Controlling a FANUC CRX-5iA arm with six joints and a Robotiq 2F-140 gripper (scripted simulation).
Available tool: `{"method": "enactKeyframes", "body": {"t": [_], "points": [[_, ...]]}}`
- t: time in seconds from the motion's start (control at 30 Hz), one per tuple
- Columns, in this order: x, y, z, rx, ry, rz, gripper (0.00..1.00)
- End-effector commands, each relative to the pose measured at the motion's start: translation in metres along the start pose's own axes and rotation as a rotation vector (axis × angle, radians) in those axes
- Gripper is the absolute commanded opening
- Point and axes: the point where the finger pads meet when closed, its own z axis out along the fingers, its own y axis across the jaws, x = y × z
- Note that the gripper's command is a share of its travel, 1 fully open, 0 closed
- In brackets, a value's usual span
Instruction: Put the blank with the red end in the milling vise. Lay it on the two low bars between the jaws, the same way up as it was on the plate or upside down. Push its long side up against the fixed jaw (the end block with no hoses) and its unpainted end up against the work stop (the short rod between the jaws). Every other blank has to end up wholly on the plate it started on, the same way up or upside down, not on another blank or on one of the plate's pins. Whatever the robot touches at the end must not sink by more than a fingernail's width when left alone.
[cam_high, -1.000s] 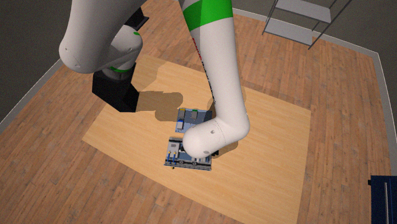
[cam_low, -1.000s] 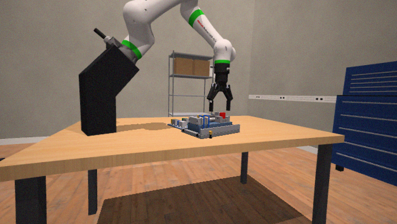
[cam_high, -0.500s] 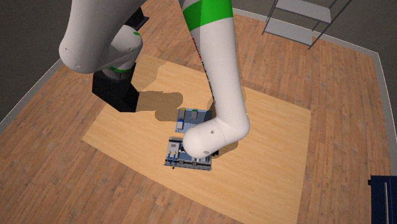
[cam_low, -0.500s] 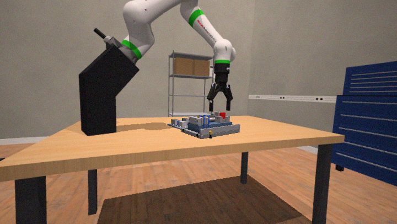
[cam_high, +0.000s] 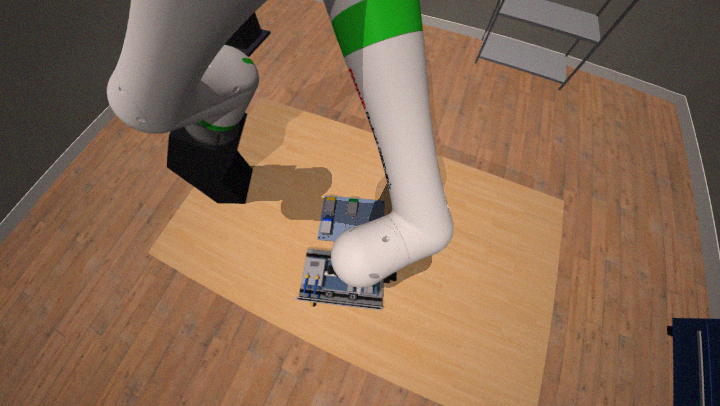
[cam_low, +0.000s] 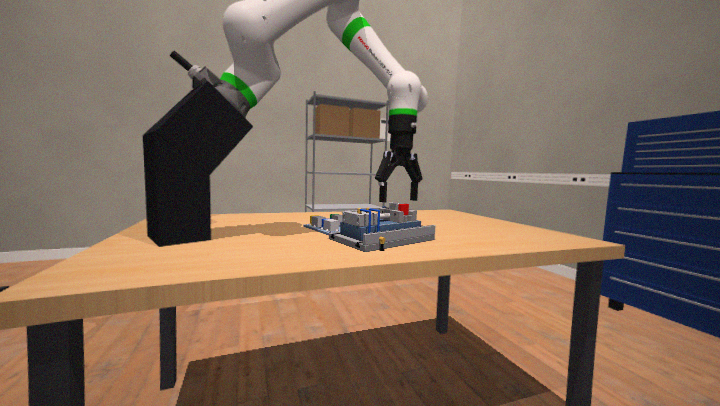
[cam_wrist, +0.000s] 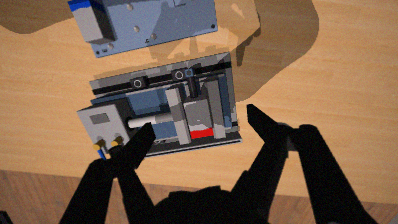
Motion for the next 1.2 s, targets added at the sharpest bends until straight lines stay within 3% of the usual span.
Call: {"method": "enactKeyframes", "body": {"t": [0.0,1.17], "points": [[-0.0006,0.0005,-0.0008,-0.001,-0.001,0.0,1.0],[-0.0006,0.0005,-0.0049,-0.001,-0.001,0.0,1.0]]}}
